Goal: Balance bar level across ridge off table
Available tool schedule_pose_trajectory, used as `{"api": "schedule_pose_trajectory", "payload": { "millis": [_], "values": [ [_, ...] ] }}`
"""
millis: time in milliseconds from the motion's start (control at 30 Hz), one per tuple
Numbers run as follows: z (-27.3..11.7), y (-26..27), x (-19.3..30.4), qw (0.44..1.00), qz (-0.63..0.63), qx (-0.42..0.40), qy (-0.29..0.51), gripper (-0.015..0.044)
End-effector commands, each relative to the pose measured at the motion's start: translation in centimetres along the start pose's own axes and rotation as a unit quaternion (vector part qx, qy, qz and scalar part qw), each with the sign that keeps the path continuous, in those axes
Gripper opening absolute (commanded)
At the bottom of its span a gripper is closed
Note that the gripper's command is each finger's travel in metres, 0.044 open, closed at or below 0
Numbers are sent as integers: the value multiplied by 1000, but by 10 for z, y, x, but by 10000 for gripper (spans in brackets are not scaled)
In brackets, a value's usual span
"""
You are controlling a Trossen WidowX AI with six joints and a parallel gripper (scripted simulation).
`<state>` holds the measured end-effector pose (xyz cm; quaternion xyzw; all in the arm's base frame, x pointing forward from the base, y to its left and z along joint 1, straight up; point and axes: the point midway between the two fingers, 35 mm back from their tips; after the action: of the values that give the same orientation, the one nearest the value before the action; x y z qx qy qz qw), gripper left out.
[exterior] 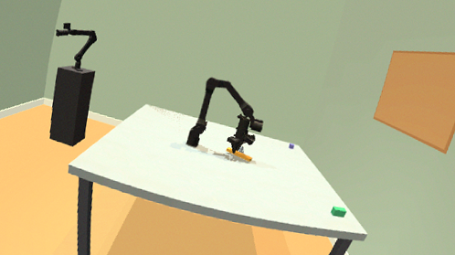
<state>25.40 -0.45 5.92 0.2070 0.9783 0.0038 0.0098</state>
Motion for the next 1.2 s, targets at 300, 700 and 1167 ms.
{"api": "schedule_pose_trajectory", "payload": {
  "millis": [300,700,1167],
  "values": [
    [-34,1,-3,1000,1,0,-3,0],
    [-65,0,-1,1000,2,0,-3,0],
    [-82,19,1,999,-39,0,-3,0]
  ]
}}
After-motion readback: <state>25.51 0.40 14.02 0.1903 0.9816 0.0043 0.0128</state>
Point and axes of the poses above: the point midway between the two fingers, 35 mm back from their tips, its own z axis out along the fingers, its own y axis across the jaws, x = y × z, and after that the axes turned 7 degrees about -z, right-handed
